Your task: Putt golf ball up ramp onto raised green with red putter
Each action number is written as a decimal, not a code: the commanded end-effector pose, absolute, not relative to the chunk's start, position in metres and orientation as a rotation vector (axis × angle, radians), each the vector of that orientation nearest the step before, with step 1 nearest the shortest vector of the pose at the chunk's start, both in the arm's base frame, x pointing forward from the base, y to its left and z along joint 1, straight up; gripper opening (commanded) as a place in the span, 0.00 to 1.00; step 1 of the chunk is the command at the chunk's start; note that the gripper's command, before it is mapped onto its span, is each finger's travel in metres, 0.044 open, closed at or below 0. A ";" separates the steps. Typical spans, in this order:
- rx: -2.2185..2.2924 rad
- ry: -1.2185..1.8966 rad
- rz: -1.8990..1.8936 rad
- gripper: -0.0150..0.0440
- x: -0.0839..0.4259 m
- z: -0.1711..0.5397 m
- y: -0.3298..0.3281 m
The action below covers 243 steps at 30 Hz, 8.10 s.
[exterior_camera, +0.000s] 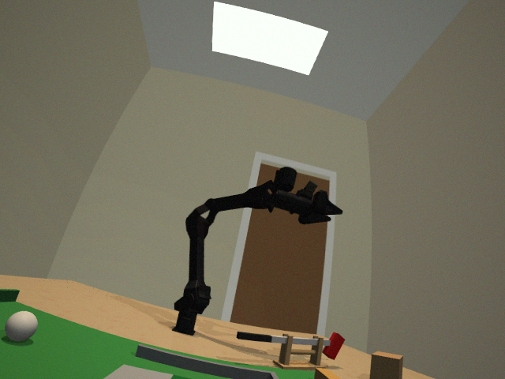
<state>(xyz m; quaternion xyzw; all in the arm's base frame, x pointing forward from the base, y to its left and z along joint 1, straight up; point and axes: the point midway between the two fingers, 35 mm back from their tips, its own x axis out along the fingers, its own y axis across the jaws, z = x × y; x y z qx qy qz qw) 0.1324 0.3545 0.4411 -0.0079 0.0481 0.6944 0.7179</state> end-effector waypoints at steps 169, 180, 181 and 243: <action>-0.729 1.274 0.870 0.25 0.309 0.172 -0.004; -0.560 1.368 0.649 0.25 0.307 0.175 -0.070; -0.544 1.376 0.628 0.25 0.306 0.176 -0.076; 0.011 1.547 -0.047 0.25 0.214 0.138 -0.257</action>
